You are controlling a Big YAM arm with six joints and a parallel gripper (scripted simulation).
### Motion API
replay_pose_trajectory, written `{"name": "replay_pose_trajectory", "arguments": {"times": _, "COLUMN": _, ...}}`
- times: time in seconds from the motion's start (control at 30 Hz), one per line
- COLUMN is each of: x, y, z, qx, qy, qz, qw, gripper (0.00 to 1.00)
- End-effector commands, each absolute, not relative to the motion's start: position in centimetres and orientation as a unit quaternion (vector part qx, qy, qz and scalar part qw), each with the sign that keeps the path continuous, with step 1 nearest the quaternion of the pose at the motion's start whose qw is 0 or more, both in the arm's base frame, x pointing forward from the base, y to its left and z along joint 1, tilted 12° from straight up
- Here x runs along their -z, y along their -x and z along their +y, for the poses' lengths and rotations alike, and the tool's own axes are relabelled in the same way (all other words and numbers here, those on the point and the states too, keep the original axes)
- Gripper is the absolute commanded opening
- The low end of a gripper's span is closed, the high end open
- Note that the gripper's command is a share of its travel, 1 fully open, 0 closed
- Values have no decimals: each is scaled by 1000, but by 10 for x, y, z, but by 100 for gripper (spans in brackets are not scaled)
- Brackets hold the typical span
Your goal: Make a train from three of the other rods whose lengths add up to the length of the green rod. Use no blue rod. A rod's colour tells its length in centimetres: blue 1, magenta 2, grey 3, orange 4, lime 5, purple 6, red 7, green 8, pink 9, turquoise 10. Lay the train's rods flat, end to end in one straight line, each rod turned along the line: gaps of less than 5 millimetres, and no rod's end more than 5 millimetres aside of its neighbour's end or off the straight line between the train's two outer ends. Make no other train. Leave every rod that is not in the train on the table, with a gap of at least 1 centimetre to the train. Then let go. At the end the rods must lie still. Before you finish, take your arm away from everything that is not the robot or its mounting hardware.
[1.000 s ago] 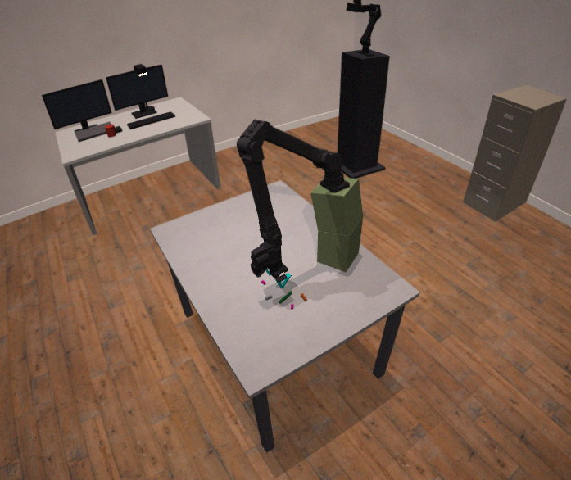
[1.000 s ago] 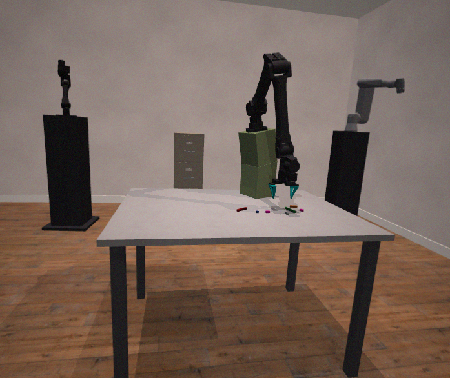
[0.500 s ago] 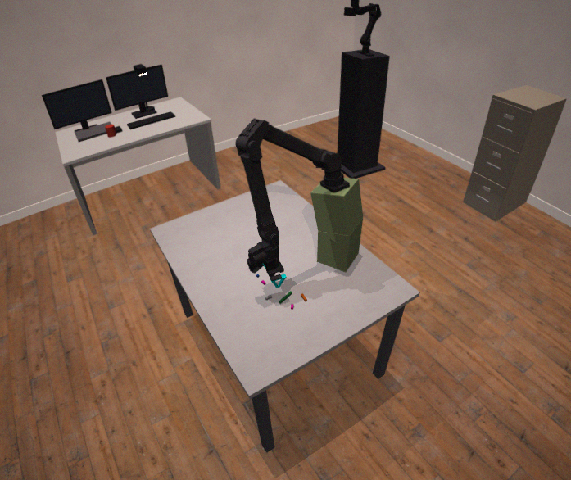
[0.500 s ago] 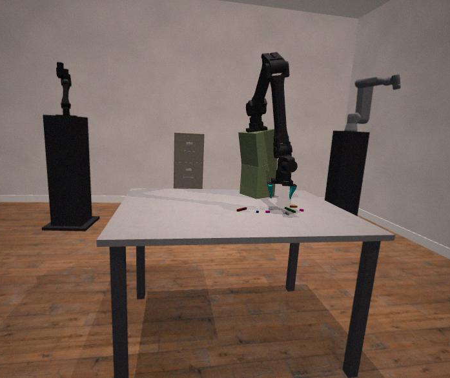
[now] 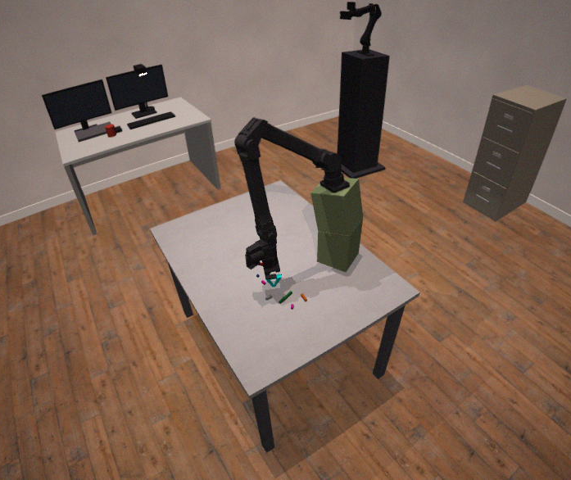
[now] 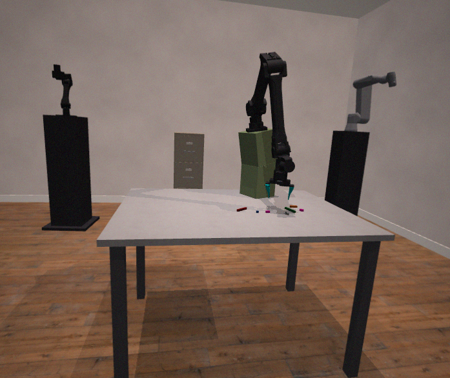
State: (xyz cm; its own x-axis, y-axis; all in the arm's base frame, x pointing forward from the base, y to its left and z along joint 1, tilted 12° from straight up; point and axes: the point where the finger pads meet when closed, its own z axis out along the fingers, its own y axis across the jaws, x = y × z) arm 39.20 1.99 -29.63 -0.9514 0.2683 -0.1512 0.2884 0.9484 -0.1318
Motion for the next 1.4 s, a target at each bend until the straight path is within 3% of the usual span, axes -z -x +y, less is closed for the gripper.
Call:
{"name": "replay_pose_trajectory", "arguments": {"times": 0.0, "x": 282, "y": -410, "z": 12, "qx": 69, "qy": -209, "qz": 972, "qw": 83, "gripper": 100}}
{"name": "replay_pose_trajectory", "arguments": {"times": 1.37, "x": 273, "y": -423, "z": -26, "qx": 40, "qy": -515, "qz": 850, "qw": 103, "gripper": 100}}
